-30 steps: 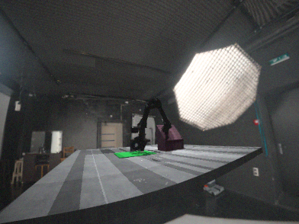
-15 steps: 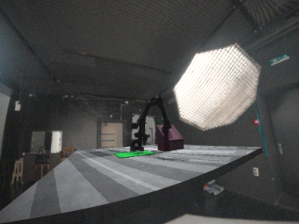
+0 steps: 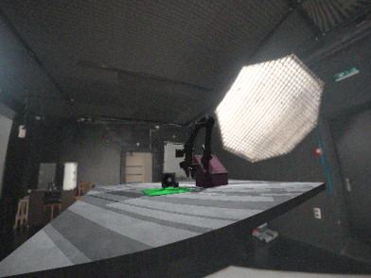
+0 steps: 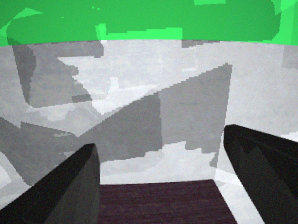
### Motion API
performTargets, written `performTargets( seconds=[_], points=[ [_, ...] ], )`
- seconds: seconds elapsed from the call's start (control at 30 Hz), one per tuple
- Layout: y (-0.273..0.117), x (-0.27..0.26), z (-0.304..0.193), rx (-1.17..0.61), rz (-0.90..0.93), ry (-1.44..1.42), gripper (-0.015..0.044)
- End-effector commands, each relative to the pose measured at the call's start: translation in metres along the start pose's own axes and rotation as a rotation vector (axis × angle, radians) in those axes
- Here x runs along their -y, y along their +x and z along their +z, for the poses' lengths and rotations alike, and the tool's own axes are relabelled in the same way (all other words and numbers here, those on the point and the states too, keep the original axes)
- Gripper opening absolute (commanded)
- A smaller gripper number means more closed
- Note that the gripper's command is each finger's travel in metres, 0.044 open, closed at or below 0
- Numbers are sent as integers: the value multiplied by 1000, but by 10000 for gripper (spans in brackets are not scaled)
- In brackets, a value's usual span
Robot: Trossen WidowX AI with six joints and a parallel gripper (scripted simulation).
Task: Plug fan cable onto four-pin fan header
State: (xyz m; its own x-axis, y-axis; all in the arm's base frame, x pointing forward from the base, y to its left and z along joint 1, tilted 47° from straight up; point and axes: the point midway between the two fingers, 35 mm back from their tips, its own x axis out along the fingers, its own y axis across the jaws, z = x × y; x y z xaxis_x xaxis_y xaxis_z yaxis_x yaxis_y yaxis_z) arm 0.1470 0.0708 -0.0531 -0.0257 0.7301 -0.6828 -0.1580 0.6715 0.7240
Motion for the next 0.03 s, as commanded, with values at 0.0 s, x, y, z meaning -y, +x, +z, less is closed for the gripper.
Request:
performTargets(
  seconds=[0.0],
  points=[
    [2,-8,-20,1,-5,-8,260]
  ],
)
